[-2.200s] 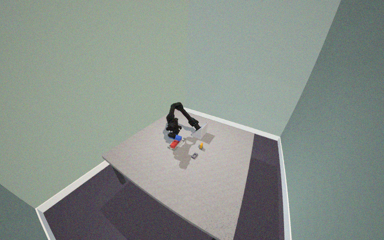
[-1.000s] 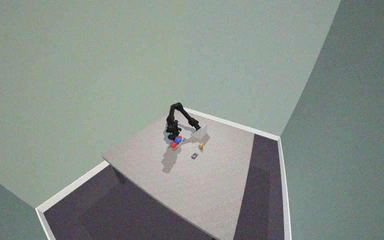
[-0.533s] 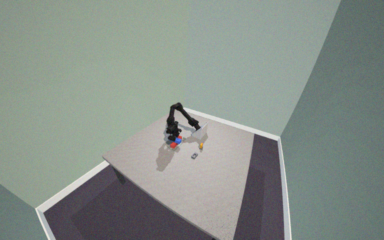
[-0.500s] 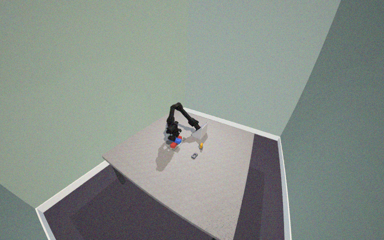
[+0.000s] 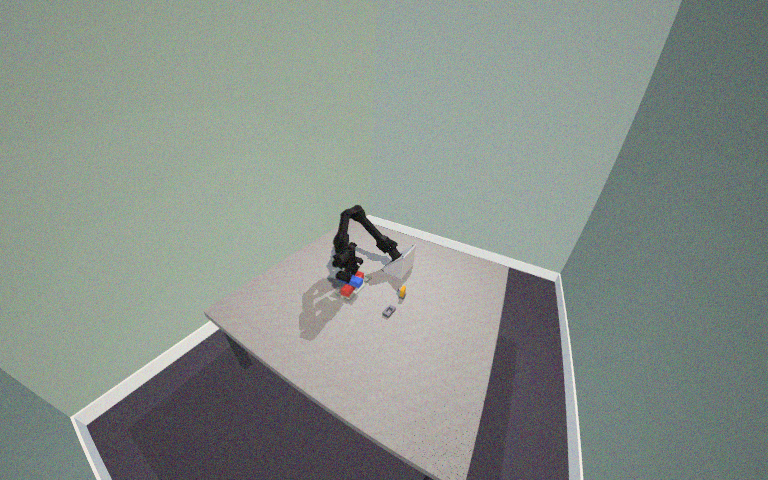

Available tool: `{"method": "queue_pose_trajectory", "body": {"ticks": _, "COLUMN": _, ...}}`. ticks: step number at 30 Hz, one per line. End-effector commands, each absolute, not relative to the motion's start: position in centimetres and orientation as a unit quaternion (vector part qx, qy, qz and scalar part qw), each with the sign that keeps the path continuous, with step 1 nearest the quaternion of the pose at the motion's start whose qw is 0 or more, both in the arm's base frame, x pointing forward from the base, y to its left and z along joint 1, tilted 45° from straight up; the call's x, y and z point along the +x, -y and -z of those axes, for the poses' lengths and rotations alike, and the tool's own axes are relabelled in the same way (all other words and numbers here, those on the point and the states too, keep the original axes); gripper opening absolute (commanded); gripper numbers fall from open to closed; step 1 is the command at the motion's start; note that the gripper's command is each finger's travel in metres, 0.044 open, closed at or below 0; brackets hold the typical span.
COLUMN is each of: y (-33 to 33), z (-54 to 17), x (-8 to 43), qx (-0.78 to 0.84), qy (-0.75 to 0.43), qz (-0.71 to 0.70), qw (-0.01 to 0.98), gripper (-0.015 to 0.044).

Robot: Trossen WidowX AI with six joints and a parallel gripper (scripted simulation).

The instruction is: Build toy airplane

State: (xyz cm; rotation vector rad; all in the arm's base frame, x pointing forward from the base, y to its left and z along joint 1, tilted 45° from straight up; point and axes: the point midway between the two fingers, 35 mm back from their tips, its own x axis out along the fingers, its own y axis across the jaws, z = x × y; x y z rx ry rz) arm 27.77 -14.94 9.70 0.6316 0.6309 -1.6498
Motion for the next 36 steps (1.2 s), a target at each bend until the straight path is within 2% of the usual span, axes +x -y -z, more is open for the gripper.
{"method": "queue_pose_trajectory", "body": {"ticks": 1, "y": 14.9, "z": -9.7, "x": 27.8, "qx": 0.272, "qy": -0.271, "qz": 0.709, "qw": 0.592, "gripper": 0.0293}}
{"method": "queue_pose_trajectory", "body": {"ticks": 7, "y": 14.9, "z": -9.7, "x": 27.8, "qx": 0.272, "qy": -0.271, "qz": 0.709, "qw": 0.592, "gripper": 0.0440}}
{"method": "queue_pose_trajectory", "body": {"ticks": 17, "y": 14.8, "z": -9.9, "x": 27.9, "qx": 0.272, "qy": -0.271, "qz": 0.709, "qw": 0.592, "gripper": 0.0440}}
{"method": "queue_pose_trajectory", "body": {"ticks": 24, "y": 9.2, "z": -15.4, "x": 29.1, "qx": 0.271, "qy": -0.272, "qz": 0.709, "qw": 0.592, "gripper": 0.0440}}
{"method": "queue_pose_trajectory", "body": {"ticks": 30, "y": 9.2, "z": -15.6, "x": 29.4, "qx": 0.271, "qy": -0.272, "qz": 0.709, "qw": 0.592, "gripper": 0.0440}}
{"method": "queue_pose_trajectory", "body": {"ticks": 32, "y": 9.2, "z": -15.6, "x": 29.4, "qx": 0.252, "qy": -0.293, "qz": 0.700, "qw": 0.600, "gripper": 0.0440}}
{"method": "queue_pose_trajectory", "body": {"ticks": 36, "y": 9.3, "z": -15.6, "x": 29.4, "qx": 0.141, "qy": -0.414, "qz": 0.636, "qw": 0.635, "gripper": 0.0440}}
